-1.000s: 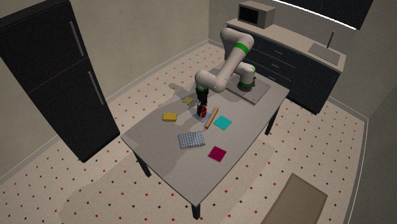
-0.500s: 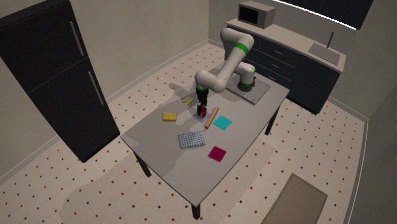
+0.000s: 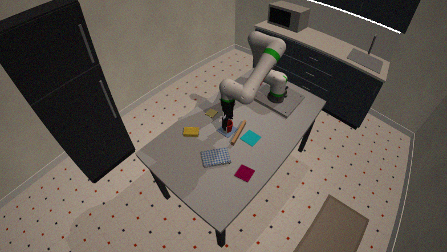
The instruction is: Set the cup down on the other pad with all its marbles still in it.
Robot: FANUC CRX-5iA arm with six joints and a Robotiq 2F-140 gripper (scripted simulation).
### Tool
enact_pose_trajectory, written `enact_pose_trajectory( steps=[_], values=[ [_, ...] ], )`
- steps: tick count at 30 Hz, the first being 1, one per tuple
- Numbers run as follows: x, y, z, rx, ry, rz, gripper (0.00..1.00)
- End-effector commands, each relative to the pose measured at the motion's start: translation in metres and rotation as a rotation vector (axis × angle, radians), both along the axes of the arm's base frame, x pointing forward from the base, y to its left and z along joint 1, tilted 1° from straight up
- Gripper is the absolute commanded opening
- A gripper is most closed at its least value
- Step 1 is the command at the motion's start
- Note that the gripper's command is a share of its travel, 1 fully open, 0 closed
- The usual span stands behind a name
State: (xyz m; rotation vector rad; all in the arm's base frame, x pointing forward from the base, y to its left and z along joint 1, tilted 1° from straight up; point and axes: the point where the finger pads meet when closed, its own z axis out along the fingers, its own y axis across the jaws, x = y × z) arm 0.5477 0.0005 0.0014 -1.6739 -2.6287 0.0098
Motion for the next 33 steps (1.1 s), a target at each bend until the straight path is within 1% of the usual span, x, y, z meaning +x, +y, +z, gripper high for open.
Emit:
enact_pose_trajectory(
  steps=[1,33],
  values=[
    [0.0002,0.0000,0.0002,0.000,0.000,0.000,0.54],
    [0.0002,0.0000,0.0002,0.000,0.000,0.000,0.51]
  ],
)
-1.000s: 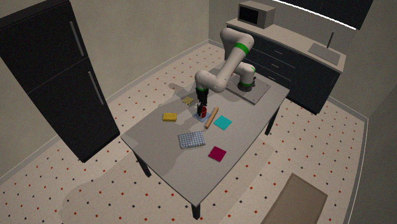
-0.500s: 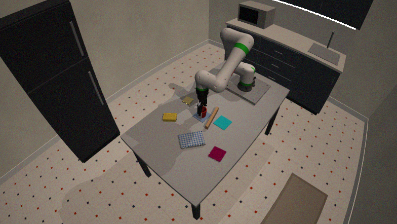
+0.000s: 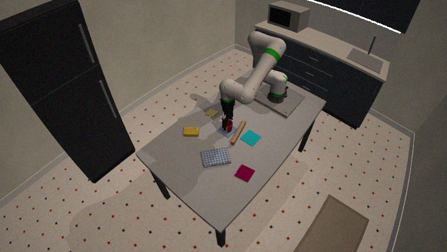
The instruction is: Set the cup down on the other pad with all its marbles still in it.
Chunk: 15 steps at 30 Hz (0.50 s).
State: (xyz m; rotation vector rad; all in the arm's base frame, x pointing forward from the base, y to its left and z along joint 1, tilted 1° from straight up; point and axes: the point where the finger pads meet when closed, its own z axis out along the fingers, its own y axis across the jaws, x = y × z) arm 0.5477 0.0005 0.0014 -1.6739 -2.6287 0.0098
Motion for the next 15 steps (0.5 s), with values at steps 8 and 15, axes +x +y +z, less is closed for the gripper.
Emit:
enact_pose_trajectory(
  steps=[8,15],
  values=[
    [0.0002,0.0000,0.0002,0.000,0.000,0.000,0.50],
    [0.0002,0.0000,0.0002,0.000,0.000,0.000,0.50]
  ],
)
